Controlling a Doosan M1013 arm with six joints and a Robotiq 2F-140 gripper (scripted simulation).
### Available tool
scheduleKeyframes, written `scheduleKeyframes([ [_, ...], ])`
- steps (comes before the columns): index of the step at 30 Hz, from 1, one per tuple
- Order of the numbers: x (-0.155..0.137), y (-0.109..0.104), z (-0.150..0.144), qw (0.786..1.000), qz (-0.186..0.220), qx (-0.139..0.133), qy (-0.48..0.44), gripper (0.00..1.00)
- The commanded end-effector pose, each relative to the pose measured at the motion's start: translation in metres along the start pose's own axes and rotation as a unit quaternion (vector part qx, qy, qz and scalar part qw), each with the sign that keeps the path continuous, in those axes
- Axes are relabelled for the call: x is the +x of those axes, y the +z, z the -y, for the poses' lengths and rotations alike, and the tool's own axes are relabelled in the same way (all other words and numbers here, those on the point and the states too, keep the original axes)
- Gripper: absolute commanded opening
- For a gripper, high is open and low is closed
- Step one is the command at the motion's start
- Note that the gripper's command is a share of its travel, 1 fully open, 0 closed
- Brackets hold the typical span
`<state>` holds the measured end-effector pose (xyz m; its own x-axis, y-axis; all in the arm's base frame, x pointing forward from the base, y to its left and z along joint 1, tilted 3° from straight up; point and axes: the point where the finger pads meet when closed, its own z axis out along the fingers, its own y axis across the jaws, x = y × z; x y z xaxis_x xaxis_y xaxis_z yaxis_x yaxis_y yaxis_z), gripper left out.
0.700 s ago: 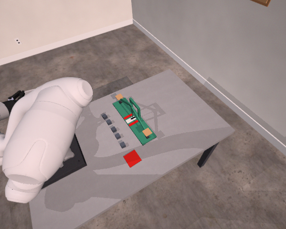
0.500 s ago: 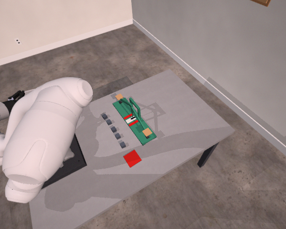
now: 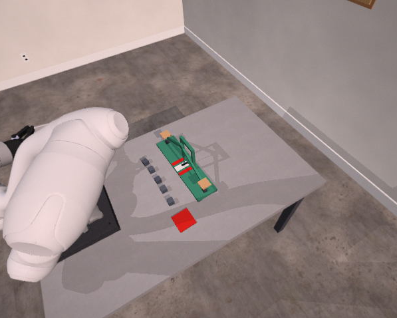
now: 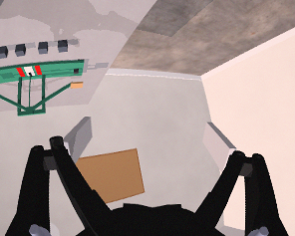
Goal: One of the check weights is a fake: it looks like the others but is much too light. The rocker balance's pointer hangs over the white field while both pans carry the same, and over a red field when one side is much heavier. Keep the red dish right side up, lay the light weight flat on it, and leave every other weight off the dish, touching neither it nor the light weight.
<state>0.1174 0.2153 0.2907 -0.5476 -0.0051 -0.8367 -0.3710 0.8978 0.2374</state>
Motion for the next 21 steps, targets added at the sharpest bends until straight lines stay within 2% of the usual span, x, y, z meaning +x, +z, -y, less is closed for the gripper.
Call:
scheduleKeyframes([
  [1,0.000,0.000,0.001,1.000,-0.001,0.002,0.004,1.00],
  [6,0.003,0.003,0.005,0.999,-0.005,0.020,0.030,1.00],
  [11,0.008,0.008,0.014,0.994,-0.012,0.062,0.095,1.00],
  [13,0.008,0.008,0.014,0.994,-0.012,0.062,0.095,1.00],
  [17,0.016,0.014,0.025,0.977,-0.016,0.114,0.178,1.00],
  [21,0.027,0.022,0.038,0.940,-0.013,0.182,0.289,1.00],
])
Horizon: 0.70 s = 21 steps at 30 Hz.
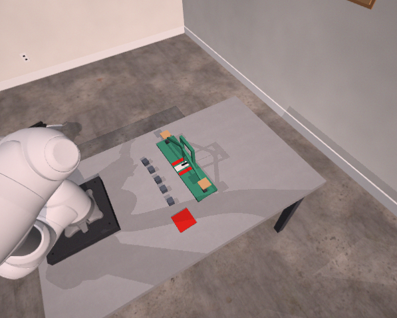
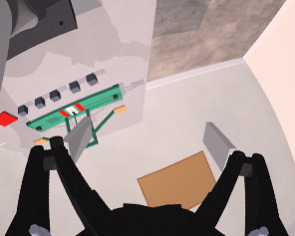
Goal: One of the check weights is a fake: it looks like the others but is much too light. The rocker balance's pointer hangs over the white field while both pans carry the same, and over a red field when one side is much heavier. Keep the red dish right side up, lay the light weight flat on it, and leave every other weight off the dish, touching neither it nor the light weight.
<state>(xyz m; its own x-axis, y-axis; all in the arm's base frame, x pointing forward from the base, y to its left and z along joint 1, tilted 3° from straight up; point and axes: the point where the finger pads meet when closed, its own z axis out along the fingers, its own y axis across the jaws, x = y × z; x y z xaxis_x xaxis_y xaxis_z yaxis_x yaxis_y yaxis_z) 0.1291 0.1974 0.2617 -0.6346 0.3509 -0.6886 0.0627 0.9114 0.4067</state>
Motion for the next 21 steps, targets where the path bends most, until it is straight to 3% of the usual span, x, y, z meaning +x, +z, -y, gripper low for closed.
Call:
scheduleKeyframes([
  [1,0.006,0.013,0.014,0.990,0.004,0.071,0.120,1.00],
  [7,0.013,0.028,0.028,0.953,0.020,0.147,0.265,1.00],
  [9,0.013,0.028,0.028,0.953,0.020,0.147,0.265,1.00],
  [10,0.016,0.032,0.030,0.927,0.030,0.179,0.328,1.00],
  [15,0.022,0.046,0.038,0.867,0.055,0.230,0.438,1.00],
  [21,0.027,0.064,0.043,0.769,0.094,0.284,0.565,1.00],
])
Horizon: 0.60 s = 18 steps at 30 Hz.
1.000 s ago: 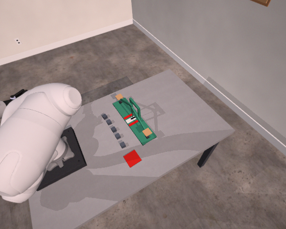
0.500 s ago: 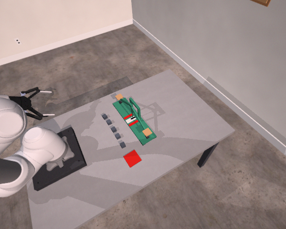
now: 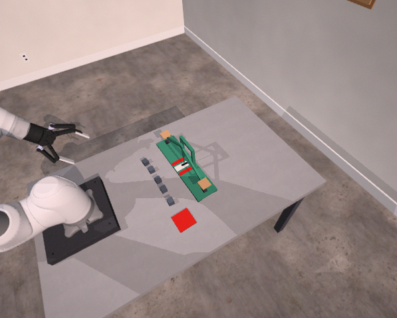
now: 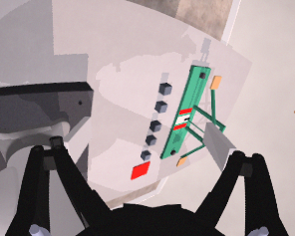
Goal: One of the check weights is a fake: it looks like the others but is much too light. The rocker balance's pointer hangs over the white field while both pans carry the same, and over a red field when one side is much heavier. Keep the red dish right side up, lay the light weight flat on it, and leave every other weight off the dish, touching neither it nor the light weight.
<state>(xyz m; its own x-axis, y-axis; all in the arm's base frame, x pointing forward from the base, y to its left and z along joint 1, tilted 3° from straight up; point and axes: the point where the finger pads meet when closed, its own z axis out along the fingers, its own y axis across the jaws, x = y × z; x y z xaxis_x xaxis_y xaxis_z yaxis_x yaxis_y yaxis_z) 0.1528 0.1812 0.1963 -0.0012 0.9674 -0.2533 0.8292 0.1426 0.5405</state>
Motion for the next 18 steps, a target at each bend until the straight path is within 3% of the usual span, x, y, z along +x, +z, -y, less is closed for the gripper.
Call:
scheduleKeyframes([
  [1,0.005,0.016,0.000,0.990,0.029,0.048,0.127,1.00],
  [3,0.007,0.023,-0.001,0.980,0.041,0.065,0.181,1.00],
  [5,0.007,0.023,-0.001,0.980,0.041,0.065,0.181,1.00],
  [6,0.010,0.030,-0.003,0.960,0.060,0.089,0.257,1.00],
  [12,0.016,0.052,-0.012,0.902,0.099,0.125,0.401,1.00],
  [18,0.021,0.076,-0.026,0.811,0.141,0.154,0.547,1.00],
])
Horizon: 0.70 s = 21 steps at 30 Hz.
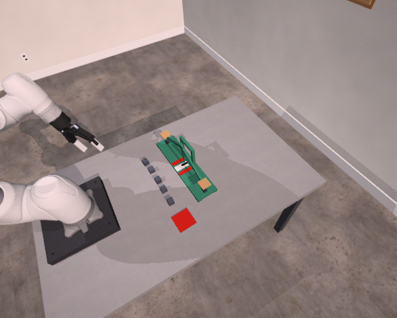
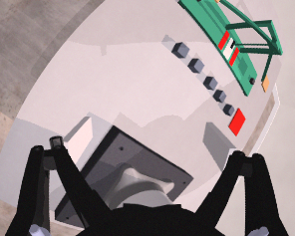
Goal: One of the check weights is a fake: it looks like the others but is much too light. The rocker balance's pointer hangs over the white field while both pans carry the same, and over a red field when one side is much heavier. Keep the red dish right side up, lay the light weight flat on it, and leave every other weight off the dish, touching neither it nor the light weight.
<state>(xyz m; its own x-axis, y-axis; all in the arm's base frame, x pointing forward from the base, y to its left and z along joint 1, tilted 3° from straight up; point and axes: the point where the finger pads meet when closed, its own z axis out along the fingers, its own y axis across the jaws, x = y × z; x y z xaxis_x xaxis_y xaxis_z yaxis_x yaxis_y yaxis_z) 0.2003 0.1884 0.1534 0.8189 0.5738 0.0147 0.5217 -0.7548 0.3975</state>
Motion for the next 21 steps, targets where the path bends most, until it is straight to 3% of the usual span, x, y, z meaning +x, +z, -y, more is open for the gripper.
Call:
scheduleKeyframes([
  [1,0.014,0.013,-0.004,0.990,0.033,0.028,0.132,1.00],
  [4,0.022,0.019,-0.007,0.986,0.040,0.032,0.161,1.00],
  [5,0.029,0.025,-0.011,0.967,0.059,0.046,0.242,1.00],
  [8,0.045,0.038,-0.021,0.946,0.076,0.054,0.312,1.00],
  [13,0.059,0.051,-0.033,0.885,0.108,0.071,0.447,1.00],
  [19,0.084,0.076,-0.061,0.786,0.144,0.083,0.596,1.00],
  [21,0.084,0.076,-0.061,0.786,0.144,0.083,0.596,1.00],
])
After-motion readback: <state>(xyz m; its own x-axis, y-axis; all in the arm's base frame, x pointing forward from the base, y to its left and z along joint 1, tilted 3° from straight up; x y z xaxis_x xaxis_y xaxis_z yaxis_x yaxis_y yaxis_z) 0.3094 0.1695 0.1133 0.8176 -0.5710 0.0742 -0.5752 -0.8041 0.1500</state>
